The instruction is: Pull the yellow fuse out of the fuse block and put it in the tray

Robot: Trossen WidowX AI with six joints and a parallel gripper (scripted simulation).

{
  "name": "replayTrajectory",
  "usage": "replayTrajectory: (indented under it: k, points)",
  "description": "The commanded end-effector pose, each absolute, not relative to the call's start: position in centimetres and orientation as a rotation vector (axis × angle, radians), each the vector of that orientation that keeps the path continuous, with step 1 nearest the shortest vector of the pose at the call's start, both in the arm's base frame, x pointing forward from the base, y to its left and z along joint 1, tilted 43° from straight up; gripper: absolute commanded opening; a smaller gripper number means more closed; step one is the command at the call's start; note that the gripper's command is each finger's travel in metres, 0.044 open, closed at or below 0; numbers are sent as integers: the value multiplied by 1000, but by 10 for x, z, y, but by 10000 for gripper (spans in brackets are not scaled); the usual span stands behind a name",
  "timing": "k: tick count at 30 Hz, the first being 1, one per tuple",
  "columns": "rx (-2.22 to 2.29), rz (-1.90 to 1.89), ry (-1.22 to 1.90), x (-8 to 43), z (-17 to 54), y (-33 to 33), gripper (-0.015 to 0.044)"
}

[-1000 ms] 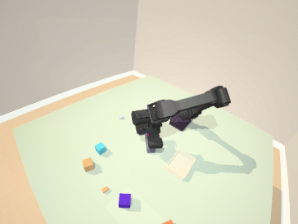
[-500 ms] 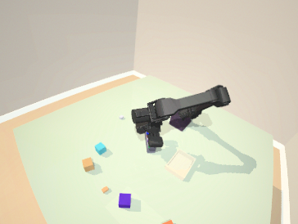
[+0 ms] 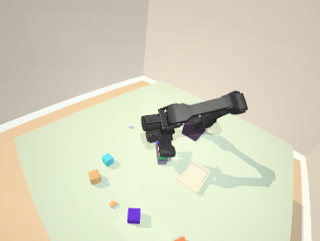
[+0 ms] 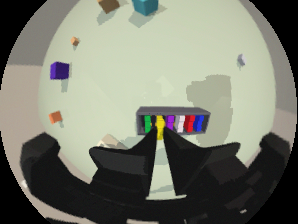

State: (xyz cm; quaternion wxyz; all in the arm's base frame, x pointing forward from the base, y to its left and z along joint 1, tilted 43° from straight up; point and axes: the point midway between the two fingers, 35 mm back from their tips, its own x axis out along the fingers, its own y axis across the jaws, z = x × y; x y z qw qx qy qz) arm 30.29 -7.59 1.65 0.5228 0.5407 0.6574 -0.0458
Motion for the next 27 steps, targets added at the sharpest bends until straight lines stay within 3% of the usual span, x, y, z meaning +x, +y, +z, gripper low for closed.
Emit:
replayTrajectory:
  k: [1,27]
  points:
    - [1288,-109,1577,302,18,-78,0]
    - [1290,-109,1577,300,28,-86,0]
